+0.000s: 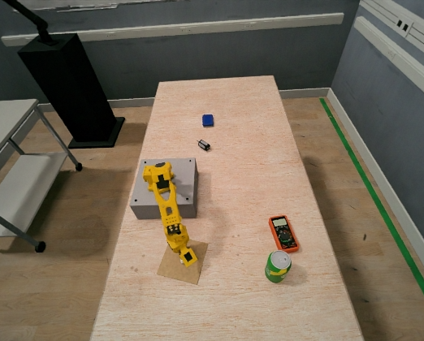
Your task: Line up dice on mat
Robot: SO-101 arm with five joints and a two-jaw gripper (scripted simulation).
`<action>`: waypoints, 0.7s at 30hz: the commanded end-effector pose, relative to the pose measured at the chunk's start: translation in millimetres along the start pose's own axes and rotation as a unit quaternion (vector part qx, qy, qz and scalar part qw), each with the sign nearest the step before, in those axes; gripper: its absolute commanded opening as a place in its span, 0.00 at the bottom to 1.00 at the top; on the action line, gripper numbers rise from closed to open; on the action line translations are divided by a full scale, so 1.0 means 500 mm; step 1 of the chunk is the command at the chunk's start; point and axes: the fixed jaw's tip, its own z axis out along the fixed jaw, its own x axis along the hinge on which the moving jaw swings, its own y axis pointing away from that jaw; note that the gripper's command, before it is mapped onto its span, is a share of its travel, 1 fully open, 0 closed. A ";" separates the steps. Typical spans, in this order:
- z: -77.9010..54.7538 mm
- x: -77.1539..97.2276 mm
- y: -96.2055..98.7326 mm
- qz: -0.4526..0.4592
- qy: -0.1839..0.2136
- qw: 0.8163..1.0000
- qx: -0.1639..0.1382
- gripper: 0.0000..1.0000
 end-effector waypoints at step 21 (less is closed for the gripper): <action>0.006 0.000 -0.003 0.005 -0.001 1.000 0.000 0.18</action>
